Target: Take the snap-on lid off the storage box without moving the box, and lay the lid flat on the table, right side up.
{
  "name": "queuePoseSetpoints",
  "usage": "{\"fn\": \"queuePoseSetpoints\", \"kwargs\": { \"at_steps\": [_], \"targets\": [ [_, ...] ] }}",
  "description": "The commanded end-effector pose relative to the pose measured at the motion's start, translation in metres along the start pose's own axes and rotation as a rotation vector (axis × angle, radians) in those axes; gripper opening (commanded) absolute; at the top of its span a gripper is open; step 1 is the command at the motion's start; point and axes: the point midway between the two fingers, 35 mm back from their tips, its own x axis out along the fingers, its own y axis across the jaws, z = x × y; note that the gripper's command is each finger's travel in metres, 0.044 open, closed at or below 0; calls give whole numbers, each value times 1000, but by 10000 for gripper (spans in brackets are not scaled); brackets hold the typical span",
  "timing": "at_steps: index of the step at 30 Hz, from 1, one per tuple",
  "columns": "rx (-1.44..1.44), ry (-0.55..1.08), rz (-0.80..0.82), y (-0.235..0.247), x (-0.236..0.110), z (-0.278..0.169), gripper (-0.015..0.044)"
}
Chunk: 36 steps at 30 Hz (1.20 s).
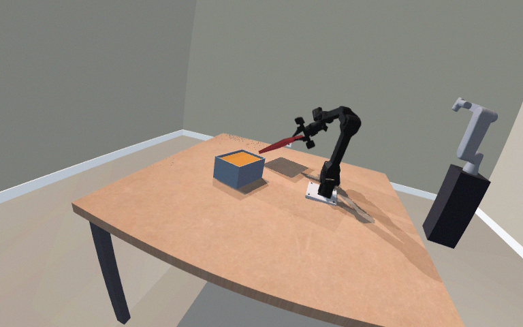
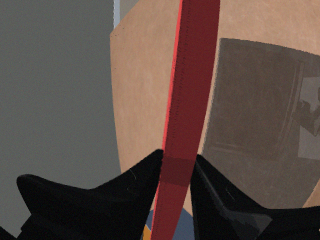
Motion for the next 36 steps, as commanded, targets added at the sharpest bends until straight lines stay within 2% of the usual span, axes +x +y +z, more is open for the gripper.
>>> {"fn": "queuePoseSetpoints", "kwargs": {
  "at_steps": [1, 36],
  "targets": [
    [-6, 5, 8, -1, 2, -1, 0],
    [-6, 5, 8, -22, 20, -1, 0]
  ]
}}
